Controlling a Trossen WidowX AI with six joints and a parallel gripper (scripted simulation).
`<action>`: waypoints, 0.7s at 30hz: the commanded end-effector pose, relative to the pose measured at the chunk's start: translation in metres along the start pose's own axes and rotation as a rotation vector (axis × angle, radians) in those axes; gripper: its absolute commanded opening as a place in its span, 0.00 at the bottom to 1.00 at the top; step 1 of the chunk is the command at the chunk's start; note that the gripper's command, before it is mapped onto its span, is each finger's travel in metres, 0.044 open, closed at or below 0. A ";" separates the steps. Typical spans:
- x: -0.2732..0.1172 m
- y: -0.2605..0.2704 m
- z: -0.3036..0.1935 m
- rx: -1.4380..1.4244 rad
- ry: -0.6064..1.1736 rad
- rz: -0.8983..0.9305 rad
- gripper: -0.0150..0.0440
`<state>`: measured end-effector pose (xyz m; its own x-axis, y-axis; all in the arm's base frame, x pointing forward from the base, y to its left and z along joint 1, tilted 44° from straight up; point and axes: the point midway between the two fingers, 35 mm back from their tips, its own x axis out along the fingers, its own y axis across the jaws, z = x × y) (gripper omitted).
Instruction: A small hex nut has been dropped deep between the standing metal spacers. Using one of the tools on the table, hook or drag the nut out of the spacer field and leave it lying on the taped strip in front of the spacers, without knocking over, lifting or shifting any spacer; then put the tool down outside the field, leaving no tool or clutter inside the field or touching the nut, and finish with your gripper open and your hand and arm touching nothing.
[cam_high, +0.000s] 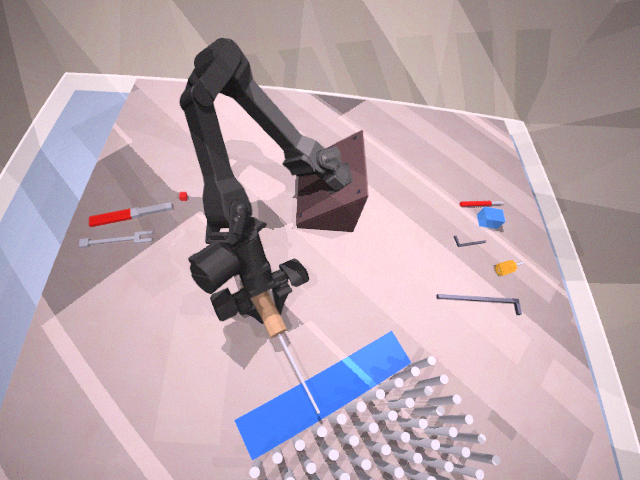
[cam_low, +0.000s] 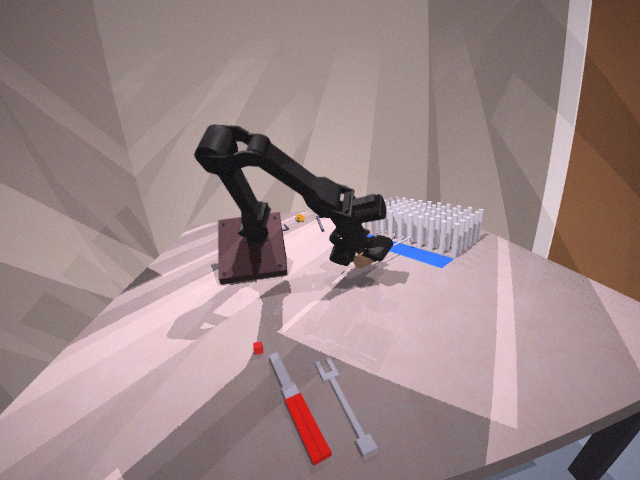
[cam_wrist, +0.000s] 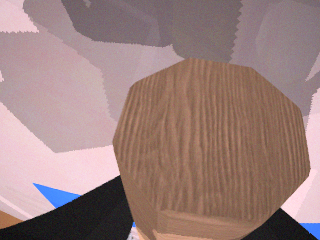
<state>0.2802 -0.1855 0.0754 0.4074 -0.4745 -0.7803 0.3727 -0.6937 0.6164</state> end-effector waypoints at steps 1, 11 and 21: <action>0.004 -0.002 0.002 -0.009 0.015 0.001 0.25; 0.007 -0.002 -0.002 -0.009 0.016 0.001 0.25; 0.010 -0.001 -0.007 -0.007 0.016 0.001 0.25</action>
<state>0.2859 -0.1856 0.0650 0.4126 -0.4640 -0.7838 0.3844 -0.6915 0.6117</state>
